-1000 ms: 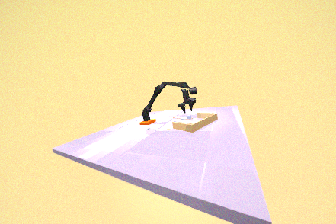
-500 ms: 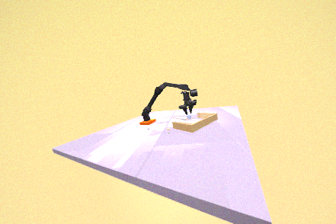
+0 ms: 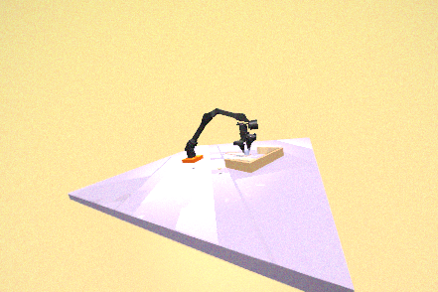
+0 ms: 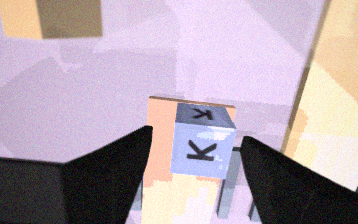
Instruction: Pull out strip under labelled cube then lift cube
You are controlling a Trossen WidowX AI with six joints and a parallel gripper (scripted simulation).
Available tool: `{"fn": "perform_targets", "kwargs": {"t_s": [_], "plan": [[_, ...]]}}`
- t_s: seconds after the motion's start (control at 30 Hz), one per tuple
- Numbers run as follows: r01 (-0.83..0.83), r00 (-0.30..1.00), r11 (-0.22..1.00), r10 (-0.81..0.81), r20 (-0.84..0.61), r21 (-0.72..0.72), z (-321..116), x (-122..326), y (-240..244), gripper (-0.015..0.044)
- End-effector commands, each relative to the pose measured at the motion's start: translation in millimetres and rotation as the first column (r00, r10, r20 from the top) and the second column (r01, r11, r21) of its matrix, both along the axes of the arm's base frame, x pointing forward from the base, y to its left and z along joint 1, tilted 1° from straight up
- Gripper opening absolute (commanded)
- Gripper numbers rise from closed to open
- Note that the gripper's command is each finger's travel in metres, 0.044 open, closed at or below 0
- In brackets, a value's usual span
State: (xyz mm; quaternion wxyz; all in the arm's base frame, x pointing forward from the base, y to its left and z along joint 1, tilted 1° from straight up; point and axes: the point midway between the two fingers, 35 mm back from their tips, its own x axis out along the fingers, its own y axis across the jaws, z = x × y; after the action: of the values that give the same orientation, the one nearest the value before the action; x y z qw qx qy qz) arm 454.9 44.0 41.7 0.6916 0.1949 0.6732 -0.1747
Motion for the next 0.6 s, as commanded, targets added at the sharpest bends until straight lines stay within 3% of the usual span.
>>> {"fn": "perform_targets", "kwargs": {"t_s": [0.0, 0.3, 0.43, 0.57], "plan": [[-0.005, 1.0, 1.0, 0.005, -0.007, -0.004, -10.9, -1.4, -0.5, 0.025], [-0.005, 1.0, 1.0, 0.005, -0.007, -0.004, -13.2, -1.5, -0.5, 0.025], [0.0, 1.0, 1.0, 0.0, -0.005, 0.0, -10.7, -1.1, 0.0, 0.0145], [0.0, 1.0, 1.0, 0.0, -0.005, 0.0, -10.7, -1.1, 0.0, 0.0118]]}}
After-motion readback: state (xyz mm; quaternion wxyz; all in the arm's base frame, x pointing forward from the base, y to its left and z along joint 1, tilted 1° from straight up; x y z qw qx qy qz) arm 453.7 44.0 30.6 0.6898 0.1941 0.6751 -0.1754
